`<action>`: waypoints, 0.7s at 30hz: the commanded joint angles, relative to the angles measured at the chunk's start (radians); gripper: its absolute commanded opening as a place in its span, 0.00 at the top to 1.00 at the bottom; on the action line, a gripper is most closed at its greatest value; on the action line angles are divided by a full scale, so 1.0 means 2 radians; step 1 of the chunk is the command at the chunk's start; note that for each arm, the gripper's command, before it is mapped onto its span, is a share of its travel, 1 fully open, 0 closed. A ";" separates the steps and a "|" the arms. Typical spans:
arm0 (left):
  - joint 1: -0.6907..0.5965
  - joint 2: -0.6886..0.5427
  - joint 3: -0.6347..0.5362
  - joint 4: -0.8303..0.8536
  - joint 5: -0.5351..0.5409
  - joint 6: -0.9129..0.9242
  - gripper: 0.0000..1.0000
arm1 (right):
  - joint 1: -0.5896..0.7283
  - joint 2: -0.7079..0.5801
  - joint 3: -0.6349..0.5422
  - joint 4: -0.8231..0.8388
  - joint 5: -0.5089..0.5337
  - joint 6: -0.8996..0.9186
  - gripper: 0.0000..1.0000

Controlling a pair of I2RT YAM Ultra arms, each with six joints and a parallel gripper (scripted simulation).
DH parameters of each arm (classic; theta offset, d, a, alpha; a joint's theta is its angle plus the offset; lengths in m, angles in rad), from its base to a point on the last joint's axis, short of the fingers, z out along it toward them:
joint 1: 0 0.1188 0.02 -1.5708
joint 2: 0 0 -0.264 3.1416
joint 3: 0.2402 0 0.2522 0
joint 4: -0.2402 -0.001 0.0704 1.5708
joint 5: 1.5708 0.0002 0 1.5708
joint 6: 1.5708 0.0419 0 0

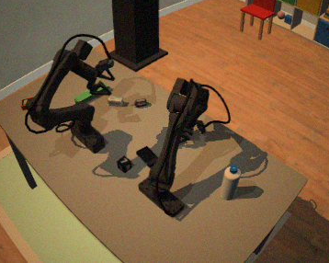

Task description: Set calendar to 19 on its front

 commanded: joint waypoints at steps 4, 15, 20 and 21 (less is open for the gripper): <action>-0.004 -0.006 0.000 -0.008 0.011 -0.001 0.00 | 0.001 -0.022 -0.002 0.001 -0.005 0.006 0.39; -0.004 -0.006 0.000 -0.008 0.011 -0.001 0.00 | 0.000 -0.024 -0.007 0.006 -0.004 0.006 0.52; -0.004 -0.006 0.000 -0.008 0.011 -0.001 0.00 | 0.000 -0.024 -0.007 0.004 -0.004 0.006 0.60; -0.004 -0.006 0.000 -0.008 0.011 -0.001 0.00 | 0.000 -0.024 -0.007 0.004 -0.004 0.006 0.60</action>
